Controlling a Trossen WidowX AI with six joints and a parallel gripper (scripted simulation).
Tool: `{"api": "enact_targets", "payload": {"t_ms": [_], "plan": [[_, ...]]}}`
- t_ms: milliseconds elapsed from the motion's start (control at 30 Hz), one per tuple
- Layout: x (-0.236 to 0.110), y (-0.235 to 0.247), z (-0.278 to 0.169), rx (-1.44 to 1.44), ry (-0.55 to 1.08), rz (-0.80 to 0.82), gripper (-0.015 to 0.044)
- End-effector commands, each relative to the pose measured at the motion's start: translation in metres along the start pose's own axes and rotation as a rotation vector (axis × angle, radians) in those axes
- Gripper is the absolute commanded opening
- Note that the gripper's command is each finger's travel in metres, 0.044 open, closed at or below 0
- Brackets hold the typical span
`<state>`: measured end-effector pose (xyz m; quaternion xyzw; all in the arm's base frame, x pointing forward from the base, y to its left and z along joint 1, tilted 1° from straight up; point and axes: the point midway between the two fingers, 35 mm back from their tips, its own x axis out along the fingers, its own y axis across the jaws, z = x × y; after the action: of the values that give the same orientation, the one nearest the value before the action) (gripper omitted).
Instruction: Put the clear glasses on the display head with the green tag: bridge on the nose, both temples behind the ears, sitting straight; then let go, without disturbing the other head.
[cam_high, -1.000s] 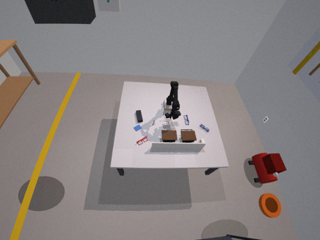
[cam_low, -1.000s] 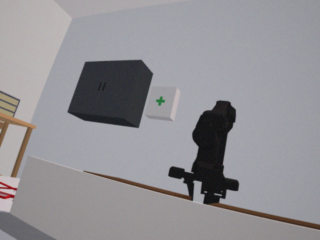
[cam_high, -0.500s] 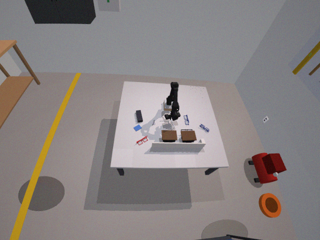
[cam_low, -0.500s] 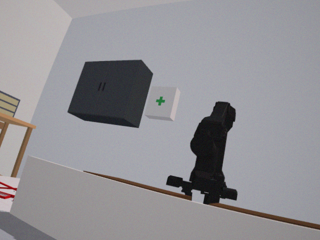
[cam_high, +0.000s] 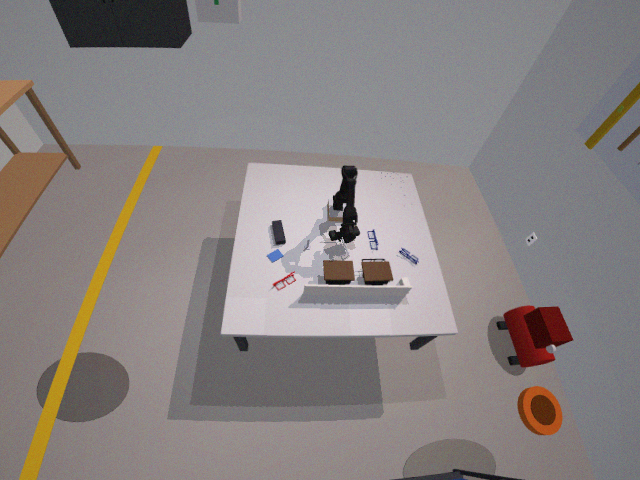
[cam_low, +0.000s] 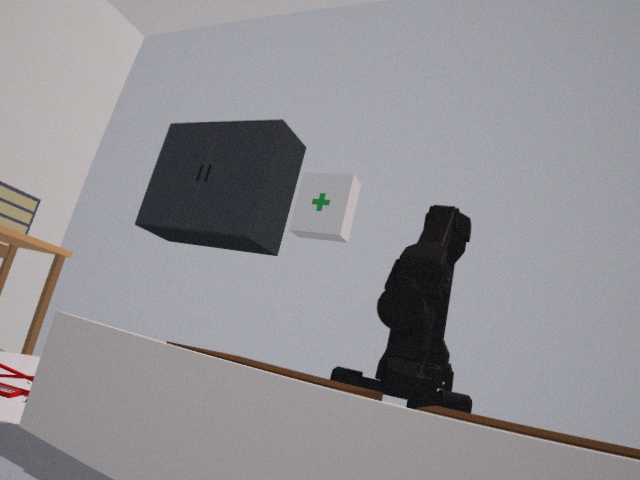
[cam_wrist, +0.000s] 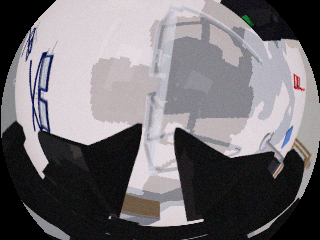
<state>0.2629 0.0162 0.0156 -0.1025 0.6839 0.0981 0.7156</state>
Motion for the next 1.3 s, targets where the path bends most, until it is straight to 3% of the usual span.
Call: {"api": "enact_targets", "payload": {"t_ms": [0,667,833,1267], "plan": [[0.0,0.0,0.0,0.0,0.0,0.0,0.0133],[0.0,0.0,0.0,0.0,0.0,0.0,0.0],[-0.001,0.0,0.0,0.0,0.0,0.0,0.0],[-0.066,-0.002,0.004,0.002,0.004,-0.002,0.0]]}}
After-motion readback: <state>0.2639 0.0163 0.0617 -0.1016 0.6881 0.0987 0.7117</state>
